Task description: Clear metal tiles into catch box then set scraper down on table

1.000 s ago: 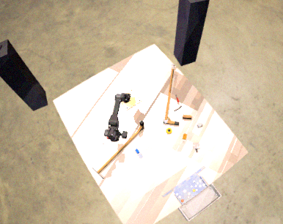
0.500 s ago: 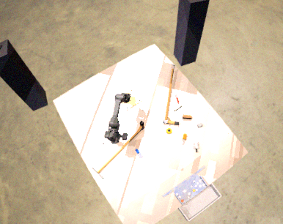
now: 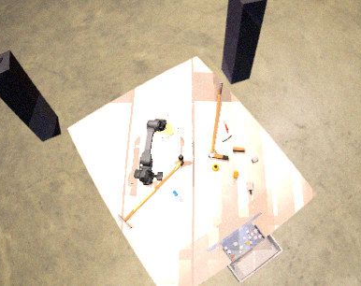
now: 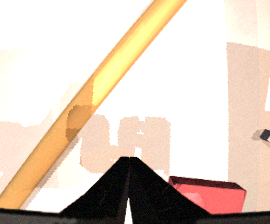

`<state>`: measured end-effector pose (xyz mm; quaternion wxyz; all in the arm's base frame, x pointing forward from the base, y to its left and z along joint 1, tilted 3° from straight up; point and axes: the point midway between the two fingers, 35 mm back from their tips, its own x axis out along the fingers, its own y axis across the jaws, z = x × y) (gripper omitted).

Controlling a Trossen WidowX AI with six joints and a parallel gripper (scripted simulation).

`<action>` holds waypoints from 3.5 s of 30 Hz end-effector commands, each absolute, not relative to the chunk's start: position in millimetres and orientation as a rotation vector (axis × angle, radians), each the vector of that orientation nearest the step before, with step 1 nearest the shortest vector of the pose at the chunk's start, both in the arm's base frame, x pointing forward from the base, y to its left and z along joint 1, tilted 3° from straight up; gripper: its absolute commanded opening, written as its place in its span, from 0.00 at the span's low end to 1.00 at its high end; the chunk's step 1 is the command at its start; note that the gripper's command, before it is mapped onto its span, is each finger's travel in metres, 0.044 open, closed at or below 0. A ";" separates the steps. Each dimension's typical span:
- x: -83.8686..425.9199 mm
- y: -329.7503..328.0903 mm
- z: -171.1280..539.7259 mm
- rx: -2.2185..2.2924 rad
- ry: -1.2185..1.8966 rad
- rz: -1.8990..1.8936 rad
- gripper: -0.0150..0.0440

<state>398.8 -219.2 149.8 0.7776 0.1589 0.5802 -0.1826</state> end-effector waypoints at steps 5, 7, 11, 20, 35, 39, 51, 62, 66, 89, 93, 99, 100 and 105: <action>400.4 -218.7 130.5 0.347 1.259 -0.392 0.25; 400.5 -218.6 126.6 0.347 1.259 -0.392 0.25; 400.8 -218.4 118.7 0.347 1.259 -0.392 0.25; 400.5 -217.4 101.0 0.347 1.259 -0.392 0.25; 397.8 -214.4 71.7 0.347 1.260 -0.392 0.25; 396.5 -213.3 63.9 0.347 1.260 -0.392 0.25; 400.7 -211.2 58.9 0.348 1.260 -0.392 0.25; 411.3 -208.5 60.6 0.348 1.260 -0.391 0.25; 415.2 -207.4 61.2 0.348 1.259 -0.391 0.25; 437.0 -200.0 64.2 0.349 1.258 -0.390 0.25; 440.7 -198.5 64.6 0.349 1.258 -0.390 0.25; 446.2 -196.1 65.2 0.350 1.257 -0.390 0.25; 447.1 -195.7 65.3 0.350 1.257 -0.390 0.25; 451.6 -193.7 65.8 0.350 1.257 -0.390 0.25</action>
